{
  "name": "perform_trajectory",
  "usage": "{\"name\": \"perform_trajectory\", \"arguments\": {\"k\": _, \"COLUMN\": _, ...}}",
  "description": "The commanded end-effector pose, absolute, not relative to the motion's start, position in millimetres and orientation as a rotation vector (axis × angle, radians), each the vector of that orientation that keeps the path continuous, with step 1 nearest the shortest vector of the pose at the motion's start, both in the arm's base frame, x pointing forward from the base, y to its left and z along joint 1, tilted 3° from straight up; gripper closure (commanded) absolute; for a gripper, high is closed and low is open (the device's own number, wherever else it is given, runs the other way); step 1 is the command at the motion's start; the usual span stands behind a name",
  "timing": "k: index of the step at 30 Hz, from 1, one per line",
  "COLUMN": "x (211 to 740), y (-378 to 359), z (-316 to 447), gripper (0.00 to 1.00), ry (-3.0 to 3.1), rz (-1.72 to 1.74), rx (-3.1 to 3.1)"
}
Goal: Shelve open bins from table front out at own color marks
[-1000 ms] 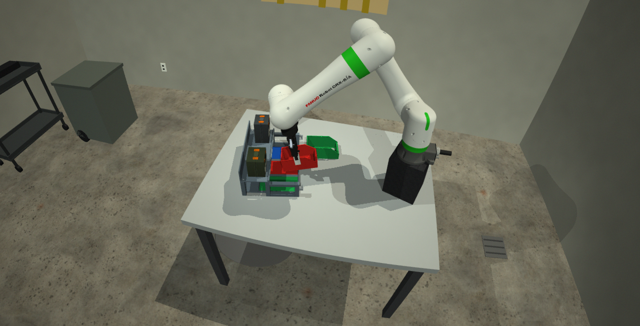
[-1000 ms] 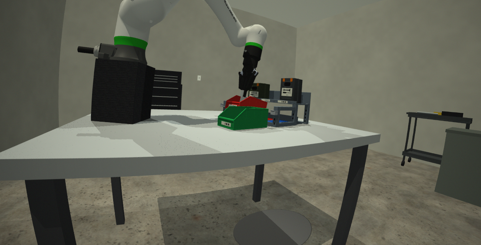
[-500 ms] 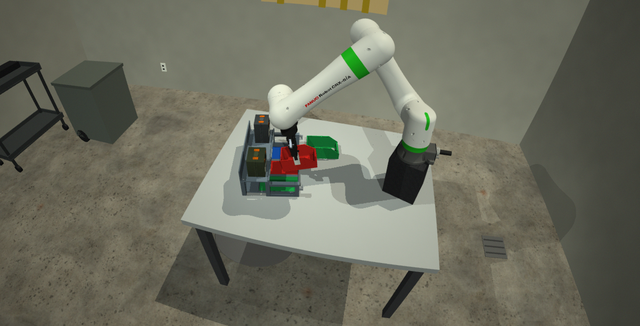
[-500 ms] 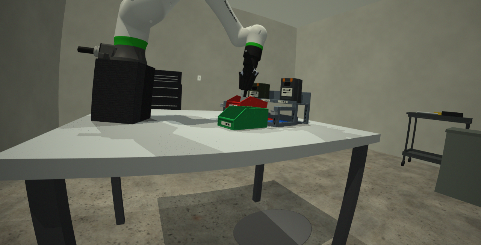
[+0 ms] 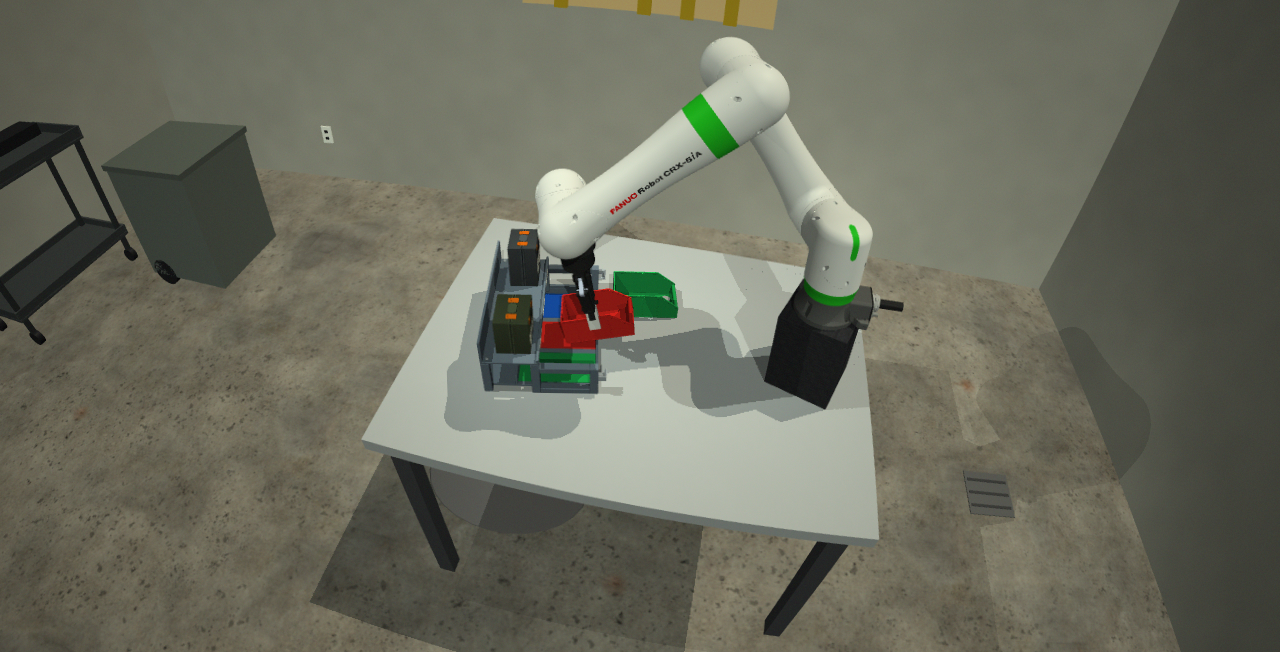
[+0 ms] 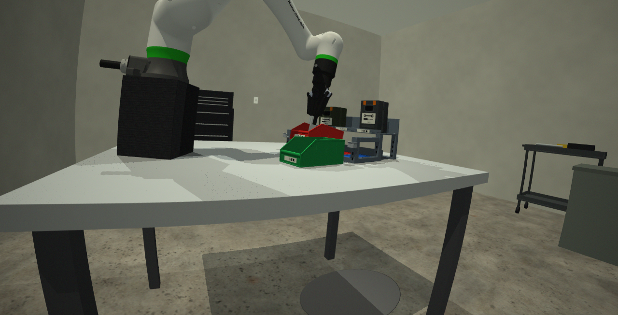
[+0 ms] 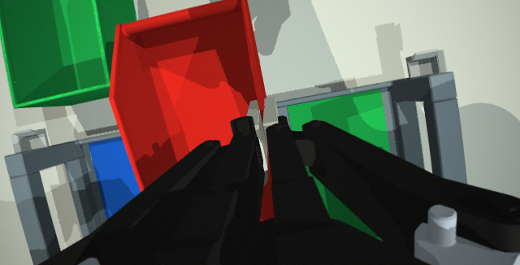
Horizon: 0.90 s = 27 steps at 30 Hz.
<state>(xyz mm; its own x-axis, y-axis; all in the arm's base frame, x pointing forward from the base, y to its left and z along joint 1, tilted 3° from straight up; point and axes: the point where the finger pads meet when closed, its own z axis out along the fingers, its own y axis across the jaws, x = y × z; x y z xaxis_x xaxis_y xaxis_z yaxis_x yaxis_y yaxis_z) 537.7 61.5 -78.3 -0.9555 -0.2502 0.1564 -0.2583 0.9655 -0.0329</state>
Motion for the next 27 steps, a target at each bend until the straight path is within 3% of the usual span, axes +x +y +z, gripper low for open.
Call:
{"name": "perform_trajectory", "arguments": {"k": 1, "x": 537.9, "y": 61.5, "z": -78.1, "gripper": 1.0, "ry": -2.965, "rz": 0.08, "rx": 0.386}}
{"name": "perform_trajectory", "arguments": {"k": 27, "x": 538.0, "y": 61.4, "z": -80.4, "gripper": 1.0, "ry": -2.965, "rz": 0.08, "rx": 0.386}}
